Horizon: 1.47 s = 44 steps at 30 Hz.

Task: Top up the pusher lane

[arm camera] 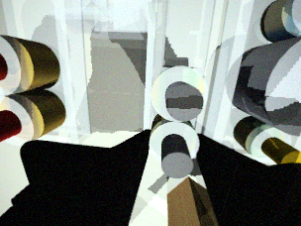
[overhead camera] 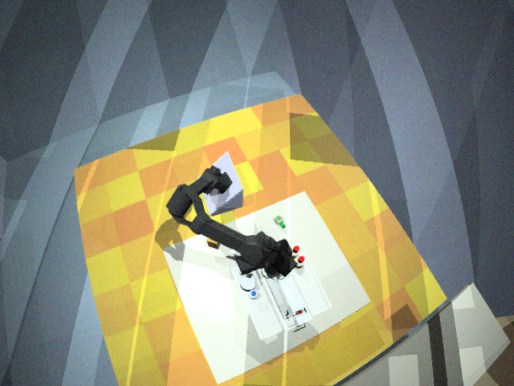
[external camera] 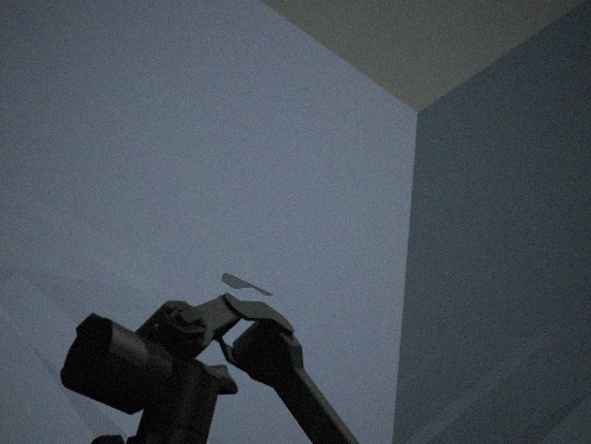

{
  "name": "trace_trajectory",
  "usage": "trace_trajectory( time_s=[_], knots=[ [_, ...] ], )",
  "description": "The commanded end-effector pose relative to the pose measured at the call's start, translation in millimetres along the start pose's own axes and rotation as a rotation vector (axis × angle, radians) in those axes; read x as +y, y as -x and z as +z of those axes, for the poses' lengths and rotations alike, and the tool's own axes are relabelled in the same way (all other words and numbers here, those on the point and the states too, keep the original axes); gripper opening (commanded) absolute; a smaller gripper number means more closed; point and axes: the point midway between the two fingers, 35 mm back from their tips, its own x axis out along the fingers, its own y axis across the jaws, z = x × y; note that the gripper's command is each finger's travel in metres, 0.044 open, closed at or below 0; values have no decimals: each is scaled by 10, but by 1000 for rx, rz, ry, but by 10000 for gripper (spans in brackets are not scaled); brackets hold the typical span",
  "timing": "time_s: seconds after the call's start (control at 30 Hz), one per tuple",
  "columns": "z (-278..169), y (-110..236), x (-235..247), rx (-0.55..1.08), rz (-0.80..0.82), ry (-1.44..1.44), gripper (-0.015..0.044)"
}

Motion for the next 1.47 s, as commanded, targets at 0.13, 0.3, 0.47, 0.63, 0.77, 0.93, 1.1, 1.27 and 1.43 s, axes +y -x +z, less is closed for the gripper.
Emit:
trace_trajectory(
  time_s=[0.13, 0.3, 0.47, 0.63, 0.77, 0.93, 1.1, 1.27, 1.43],
  knots=[
    [-9, 0, 0, 0, -2, -5, 0],
    [-1, 0, 1, 0, -2, -5, 131],
    [-1, 0, 1, 0, -2, -5, 263],
    [0, 30, 2, 0, -2, -5, 271],
    [1, 164, 4, 0, -1, -5, 271],
    [0, 201, 4, 0, -1, -5, 271],
    [-80, 207, 11, 0, 0, -5, 271],
    [-248, 215, 21, 1, 0, -4, 271],
    [-423, 217, 26, 2, 0, -3, 271]
  ],
)
